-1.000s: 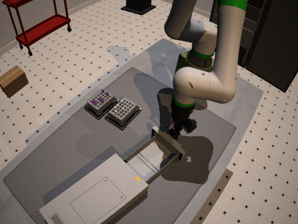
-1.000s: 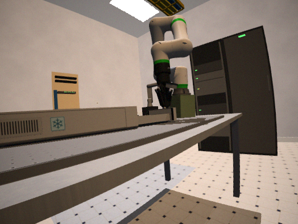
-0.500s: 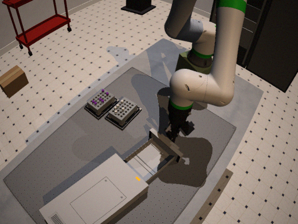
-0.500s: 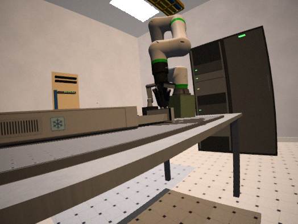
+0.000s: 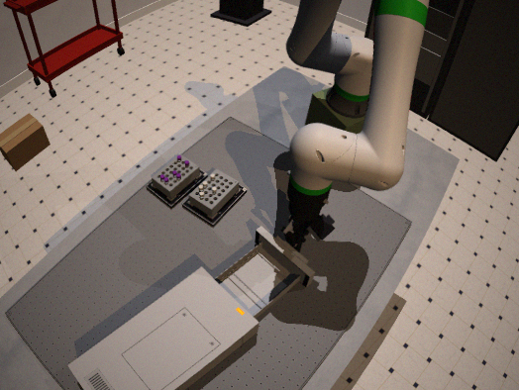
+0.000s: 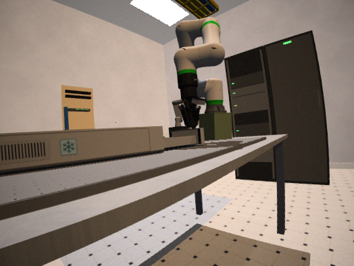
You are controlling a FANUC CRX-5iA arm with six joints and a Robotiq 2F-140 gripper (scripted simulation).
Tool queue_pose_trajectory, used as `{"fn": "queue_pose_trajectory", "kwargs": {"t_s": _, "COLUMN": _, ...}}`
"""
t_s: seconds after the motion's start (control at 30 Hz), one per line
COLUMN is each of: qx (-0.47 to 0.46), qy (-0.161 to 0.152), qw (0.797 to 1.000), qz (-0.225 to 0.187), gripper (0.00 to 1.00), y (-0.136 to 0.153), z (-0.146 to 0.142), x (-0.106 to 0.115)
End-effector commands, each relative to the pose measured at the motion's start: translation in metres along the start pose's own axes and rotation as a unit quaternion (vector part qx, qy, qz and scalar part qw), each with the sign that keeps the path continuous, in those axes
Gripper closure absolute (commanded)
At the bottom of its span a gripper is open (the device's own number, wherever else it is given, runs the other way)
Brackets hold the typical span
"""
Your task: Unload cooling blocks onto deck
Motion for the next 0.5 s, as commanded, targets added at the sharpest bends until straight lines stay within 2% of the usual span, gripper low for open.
{"fn": "queue_pose_trajectory", "kwargs": {"t_s": 0.0, "qx": 0.000, "qy": 0.001, "qw": 1.000, "qz": 0.000, "gripper": 0.90, "y": 0.000, "z": 0.005, "x": 0.001}}
{"fn": "queue_pose_trajectory", "kwargs": {"t_s": 0.47, "qx": 0.000, "qy": 0.001, "qw": 1.000, "qz": 0.000, "gripper": 0.90, "y": 0.001, "z": 0.021, "x": 0.001}}
Point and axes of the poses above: the point where the finger pads meet when closed, its own x axis back along the fingers, its own z axis across the jaws, y = z × x, the point moved 9 cm from there along x, back along the fingers, and after that the axes turned 5 degrees about x, right-handed, at the moved point
